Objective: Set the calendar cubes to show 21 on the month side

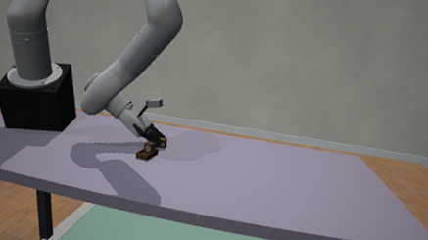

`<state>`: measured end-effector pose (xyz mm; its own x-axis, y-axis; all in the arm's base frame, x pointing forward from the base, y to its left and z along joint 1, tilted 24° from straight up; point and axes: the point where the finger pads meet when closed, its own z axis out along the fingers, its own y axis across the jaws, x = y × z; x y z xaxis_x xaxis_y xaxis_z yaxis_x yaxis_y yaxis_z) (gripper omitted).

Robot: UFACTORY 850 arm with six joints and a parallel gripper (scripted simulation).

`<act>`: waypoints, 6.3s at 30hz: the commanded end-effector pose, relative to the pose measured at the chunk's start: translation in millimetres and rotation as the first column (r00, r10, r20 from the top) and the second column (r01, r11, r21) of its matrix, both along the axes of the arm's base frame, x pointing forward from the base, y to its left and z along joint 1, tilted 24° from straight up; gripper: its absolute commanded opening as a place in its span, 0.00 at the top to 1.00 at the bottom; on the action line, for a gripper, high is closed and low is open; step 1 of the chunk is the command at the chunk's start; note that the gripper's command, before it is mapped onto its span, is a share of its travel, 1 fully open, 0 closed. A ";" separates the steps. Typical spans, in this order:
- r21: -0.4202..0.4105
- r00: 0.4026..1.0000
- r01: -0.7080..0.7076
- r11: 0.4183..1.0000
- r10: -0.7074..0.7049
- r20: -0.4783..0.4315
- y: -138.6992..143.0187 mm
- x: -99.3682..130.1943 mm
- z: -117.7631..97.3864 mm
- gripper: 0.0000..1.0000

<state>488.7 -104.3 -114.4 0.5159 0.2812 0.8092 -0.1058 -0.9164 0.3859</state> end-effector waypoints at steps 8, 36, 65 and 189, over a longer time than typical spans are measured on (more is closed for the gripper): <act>0.000 1.000 0.000 1.000 0.000 0.001 0.2 0.3 0.4 0.53; 0.000 1.000 0.000 1.000 0.000 0.001 0.2 0.3 0.4 0.73; 0.000 1.000 0.000 1.000 0.000 0.001 9.2 -1.2 21.4 0.73; -0.094 0.523 0.377 0.922 -0.295 -0.800 26.7 10.2 74.9 0.73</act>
<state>497.2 -80.6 -39.8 0.9917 -0.0726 0.1057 -0.1096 -0.9079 0.4045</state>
